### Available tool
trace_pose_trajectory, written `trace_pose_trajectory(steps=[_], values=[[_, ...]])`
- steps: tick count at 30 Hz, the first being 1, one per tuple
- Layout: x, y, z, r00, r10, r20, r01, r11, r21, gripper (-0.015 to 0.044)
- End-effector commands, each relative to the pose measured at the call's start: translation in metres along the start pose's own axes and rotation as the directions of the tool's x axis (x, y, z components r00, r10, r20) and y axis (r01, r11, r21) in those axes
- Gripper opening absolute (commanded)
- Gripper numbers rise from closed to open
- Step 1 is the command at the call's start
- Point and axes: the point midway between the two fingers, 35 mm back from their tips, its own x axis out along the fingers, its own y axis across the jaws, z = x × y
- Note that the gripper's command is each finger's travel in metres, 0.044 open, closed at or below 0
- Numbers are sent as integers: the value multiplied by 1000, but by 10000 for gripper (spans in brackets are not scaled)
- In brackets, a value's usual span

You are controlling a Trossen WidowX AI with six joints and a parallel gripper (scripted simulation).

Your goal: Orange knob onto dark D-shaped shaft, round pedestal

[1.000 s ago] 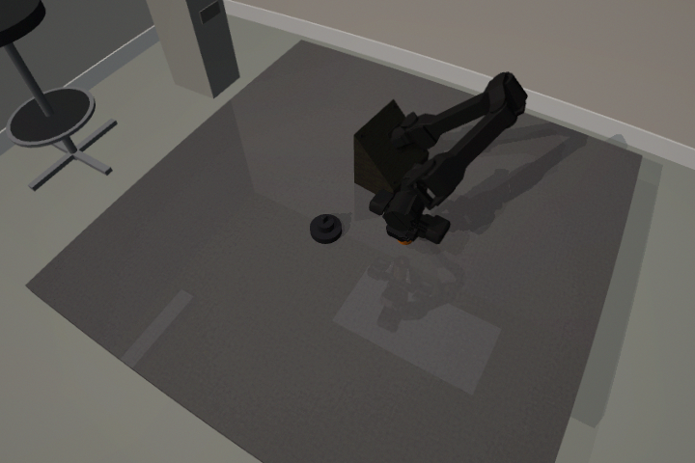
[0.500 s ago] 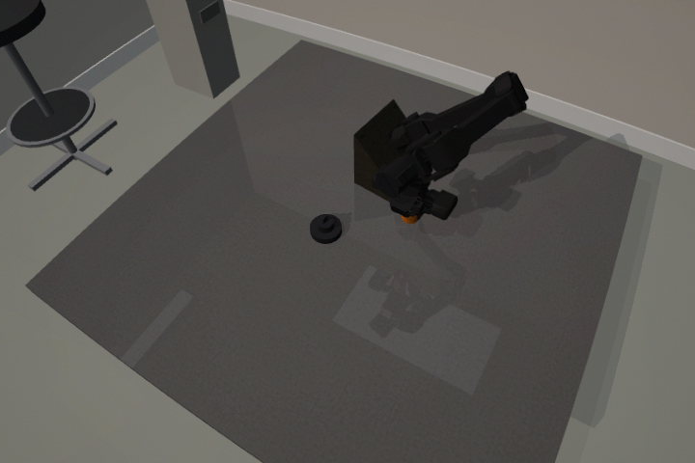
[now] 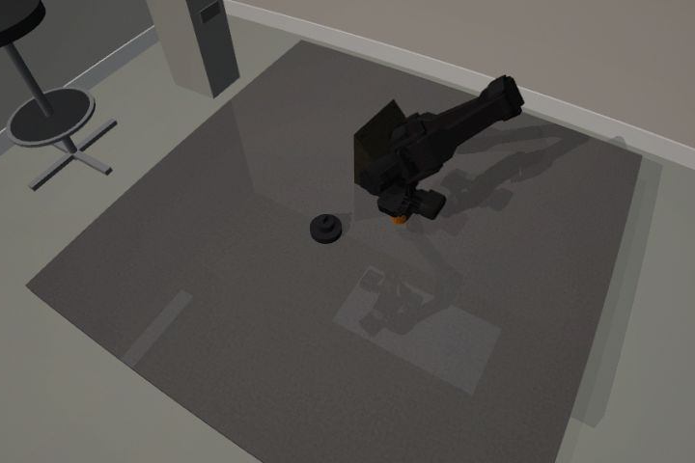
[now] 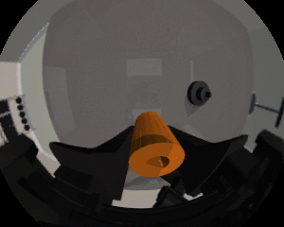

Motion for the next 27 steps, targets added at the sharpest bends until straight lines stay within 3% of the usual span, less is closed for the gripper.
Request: trace_pose_trajectory(steps=[1, 27], values=[[1, -11, 7, 1000, -6, 3, 6, 1000, -4, 0], [18, -87, 38, 1000, -17, 4, 17, 1000, 4, 0]])
